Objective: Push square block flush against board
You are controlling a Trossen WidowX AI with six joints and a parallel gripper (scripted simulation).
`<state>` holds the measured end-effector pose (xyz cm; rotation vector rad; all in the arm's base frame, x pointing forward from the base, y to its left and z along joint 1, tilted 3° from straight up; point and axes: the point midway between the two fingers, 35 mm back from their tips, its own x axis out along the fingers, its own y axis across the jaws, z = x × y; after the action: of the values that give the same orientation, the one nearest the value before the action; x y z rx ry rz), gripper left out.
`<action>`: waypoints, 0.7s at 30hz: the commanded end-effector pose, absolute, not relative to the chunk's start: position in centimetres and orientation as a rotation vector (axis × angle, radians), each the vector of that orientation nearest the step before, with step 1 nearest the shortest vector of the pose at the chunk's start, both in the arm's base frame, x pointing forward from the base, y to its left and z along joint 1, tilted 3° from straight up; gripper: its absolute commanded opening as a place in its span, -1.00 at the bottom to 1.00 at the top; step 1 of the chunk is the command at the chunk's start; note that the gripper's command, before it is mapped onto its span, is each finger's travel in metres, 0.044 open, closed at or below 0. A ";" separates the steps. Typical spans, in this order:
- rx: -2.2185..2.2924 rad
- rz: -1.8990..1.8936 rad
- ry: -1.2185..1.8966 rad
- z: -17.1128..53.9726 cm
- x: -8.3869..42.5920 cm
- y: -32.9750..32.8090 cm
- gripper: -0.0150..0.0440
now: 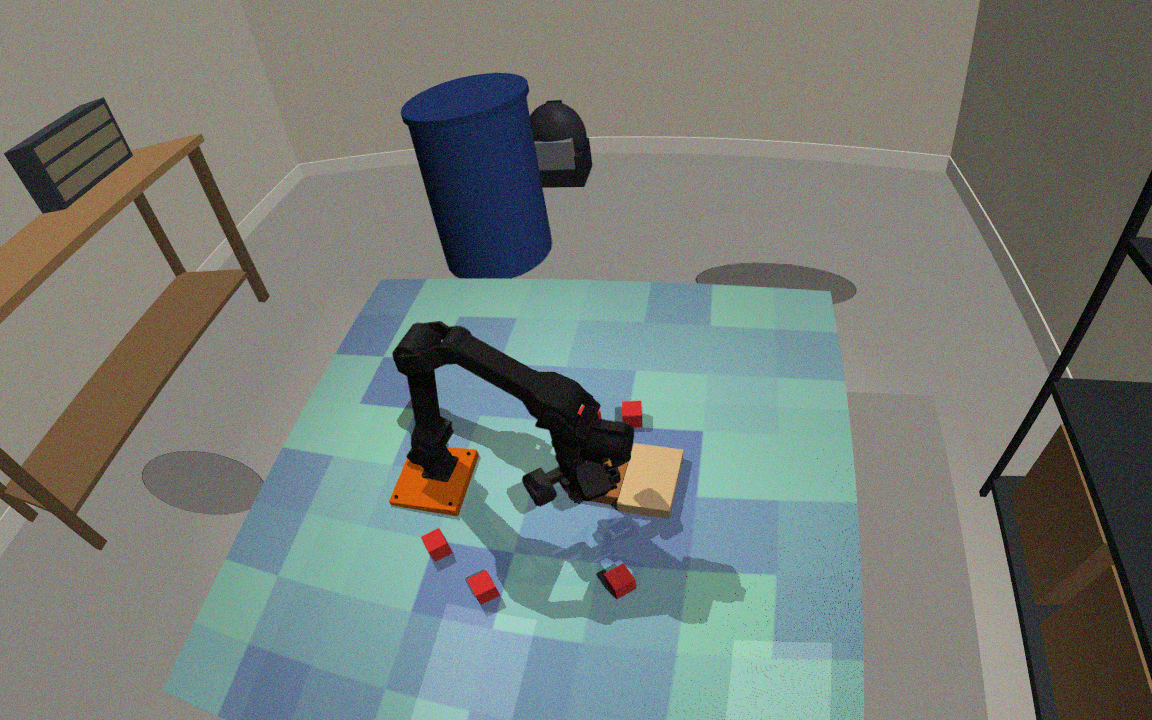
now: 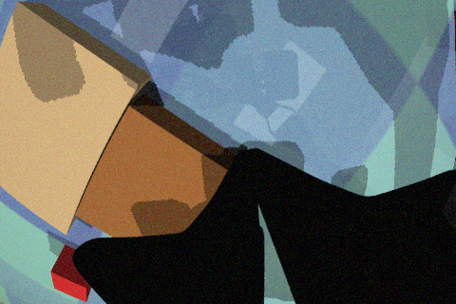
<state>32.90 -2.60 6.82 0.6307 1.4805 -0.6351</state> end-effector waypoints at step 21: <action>-0.009 0.025 1.580 6.9 33.9 2.9 -0.49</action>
<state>33.79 2.12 6.92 0.0741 1.5770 -0.0668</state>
